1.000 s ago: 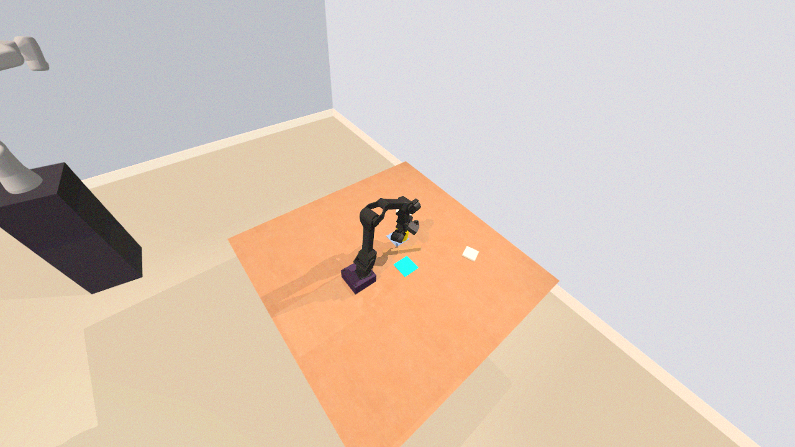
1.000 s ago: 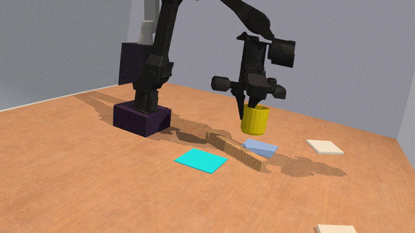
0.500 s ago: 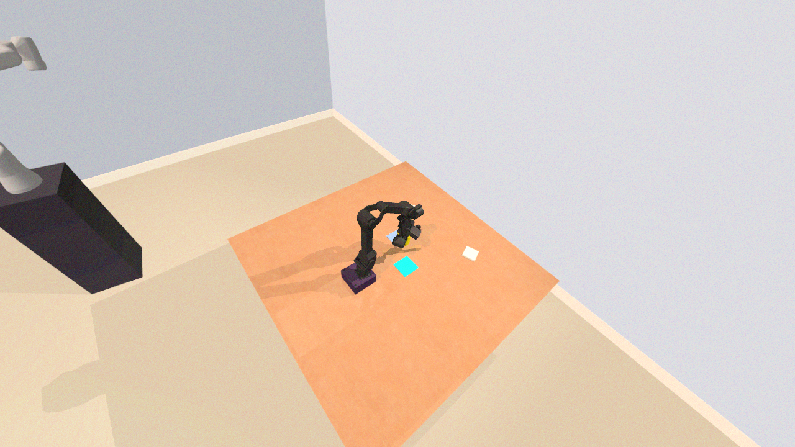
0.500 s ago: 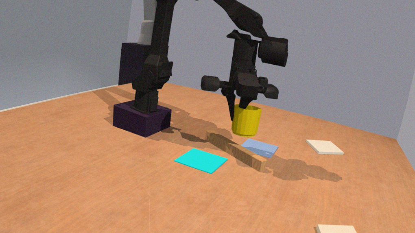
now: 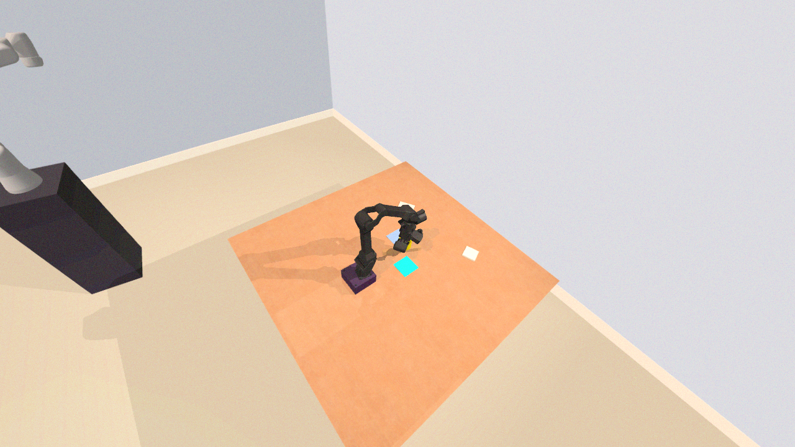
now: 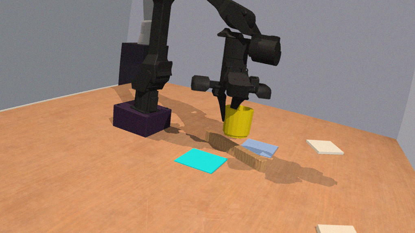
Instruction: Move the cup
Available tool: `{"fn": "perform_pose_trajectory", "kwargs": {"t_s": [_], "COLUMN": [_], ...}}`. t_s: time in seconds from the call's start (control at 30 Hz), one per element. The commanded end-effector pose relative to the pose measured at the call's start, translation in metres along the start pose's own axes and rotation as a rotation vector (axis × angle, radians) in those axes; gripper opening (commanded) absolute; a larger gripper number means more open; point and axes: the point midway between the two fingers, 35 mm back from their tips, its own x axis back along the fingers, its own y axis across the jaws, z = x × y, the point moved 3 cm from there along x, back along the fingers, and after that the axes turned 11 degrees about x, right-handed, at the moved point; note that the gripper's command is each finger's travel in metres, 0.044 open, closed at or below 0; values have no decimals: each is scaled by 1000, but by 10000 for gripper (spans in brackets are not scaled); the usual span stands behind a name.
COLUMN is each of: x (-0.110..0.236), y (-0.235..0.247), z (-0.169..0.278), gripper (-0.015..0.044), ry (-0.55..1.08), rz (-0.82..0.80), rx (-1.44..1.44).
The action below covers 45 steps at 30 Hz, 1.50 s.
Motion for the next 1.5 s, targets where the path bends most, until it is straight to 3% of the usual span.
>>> {"fn": "perform_pose_trajectory", "kwargs": {"t_s": [0.0, 1.47], "x": [0, 0], "y": [-7, -81], "z": [-1, -25], "gripper": [0, 0], "ry": [7, 4], "rz": [1, 9], "rx": [4, 4]}}
